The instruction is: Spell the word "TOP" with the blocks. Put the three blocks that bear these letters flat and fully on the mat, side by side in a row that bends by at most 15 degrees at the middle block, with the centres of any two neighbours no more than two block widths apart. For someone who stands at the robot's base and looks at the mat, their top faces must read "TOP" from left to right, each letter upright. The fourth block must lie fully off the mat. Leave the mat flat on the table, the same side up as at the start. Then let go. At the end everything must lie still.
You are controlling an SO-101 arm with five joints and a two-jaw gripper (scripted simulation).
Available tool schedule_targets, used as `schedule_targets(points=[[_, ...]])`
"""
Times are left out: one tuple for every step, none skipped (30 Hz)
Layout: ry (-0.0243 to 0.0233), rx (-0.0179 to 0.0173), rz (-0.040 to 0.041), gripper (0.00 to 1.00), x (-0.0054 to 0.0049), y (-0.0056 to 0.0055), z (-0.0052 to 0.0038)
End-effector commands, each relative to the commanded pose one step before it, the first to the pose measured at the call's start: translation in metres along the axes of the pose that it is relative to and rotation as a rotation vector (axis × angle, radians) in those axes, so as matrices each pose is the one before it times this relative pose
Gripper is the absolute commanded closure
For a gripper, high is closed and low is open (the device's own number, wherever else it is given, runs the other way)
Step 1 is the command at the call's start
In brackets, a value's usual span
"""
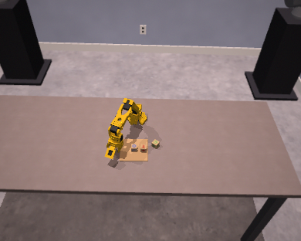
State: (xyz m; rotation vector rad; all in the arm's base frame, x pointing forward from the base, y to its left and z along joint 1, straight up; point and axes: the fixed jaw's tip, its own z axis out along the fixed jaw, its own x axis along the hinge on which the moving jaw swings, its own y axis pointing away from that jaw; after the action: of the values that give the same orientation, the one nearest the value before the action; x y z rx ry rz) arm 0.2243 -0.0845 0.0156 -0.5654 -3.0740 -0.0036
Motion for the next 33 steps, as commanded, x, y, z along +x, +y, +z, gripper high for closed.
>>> schedule_targets(points=[[-0.11815, 0.0021, 0.01247, 0.65, -0.01306, -0.00166, -0.020683], [0.0, 0.0, 0.0, 0.65, 0.0, 0.0, 0.0], [0.0, 0.0, 0.0, 0.65, 0.0, 0.0, 0.0], [0.0, 0.0, 0.0, 0.65, 0.0, 0.0, 0.0], [0.0, 0.0, 0.0, 0.65, 0.0, 0.0, 0.0], [0.0, 0.0, 0.0, 0.65, 0.0, 0.0, 0.0], [0.0, 0.0, 0.0, 0.65, 0.0, 0.0, 0.0], [0.0, 0.0, 0.0, 0.65, 0.0, 0.0, 0.0], [0.0, 0.0, 0.0, 0.65, 0.0, 0.0, 0.0], [0.0, 0.0, 0.0, 0.65, 0.0, 0.0, 0.0], [0.0, 0.0, 0.0, 0.65, 0.0, 0.0, 0.0], [0.0, 0.0, 0.0, 0.65, 0.0, 0.0, 0.0], [0.0, 0.0, 0.0, 0.65, 0.0, 0.0, 0.0], [0.0, 0.0, 0.0, 0.65, 0.0, 0.0, 0.0], [0.0, 0.0, 0.0, 0.65, 0.0, 0.0, 0.0], [0.0, 0.0, 0.0, 0.65, 0.0, 0.0, 0.0], [0.0, 0.0, 0.0, 0.65, 0.0, 0.0, 0.0], [0.0, 0.0, 0.0, 0.65, 0.0, 0.0, 0.0], [0.0, 0.0, 0.0, 0.65, 0.0, 0.0, 0.0], [0.0, 0.0, 0.0, 0.65, 0.0, 0.0, 0.0], [0.0, 0.0, 0.0, 0.65, 0.0, -0.00001, 0.0], [0.0, 0.00001, 0.0, 0.65, 0.0, -0.00002, 0.0], [0.0, 0.00002, 0.0, 0.65, 0.0, -0.00004, 0.0], [0.0, 0.00003, 0.0, 0.65, 0.0, -0.00006, 0.0], [0.0, 0.00004, 0.0, 0.65, 0.0, -0.00009, 0.0], [0.0, 0.00005, 0.0, 0.66, 0.0, -0.00012, 0.000001], [0.0, 0.00006, 0.0, 0.66, 0.0, -0.00015, 0.000001], [0.0, 0.00007, 0.0, 0.66, 0.0, -0.00018, 0.000001], [0.0, 0.00009, 0.0, 0.66, 0.0, -0.00021, 0.000001], [0.0, 0.0001, -0.00001, 0.67, -0.00001, -0.00025, 0.000001], [0.0, 0.00011, -0.00001, 0.67, -0.00001, -0.00028, 0.000001], [0.0, 0.00012, -0.00001, 0.68, -0.00001, -0.00031, 0.000001], [0.0, 0.00014, -0.00001, 0.68, -0.00001, -0.00034, 0.000002]])
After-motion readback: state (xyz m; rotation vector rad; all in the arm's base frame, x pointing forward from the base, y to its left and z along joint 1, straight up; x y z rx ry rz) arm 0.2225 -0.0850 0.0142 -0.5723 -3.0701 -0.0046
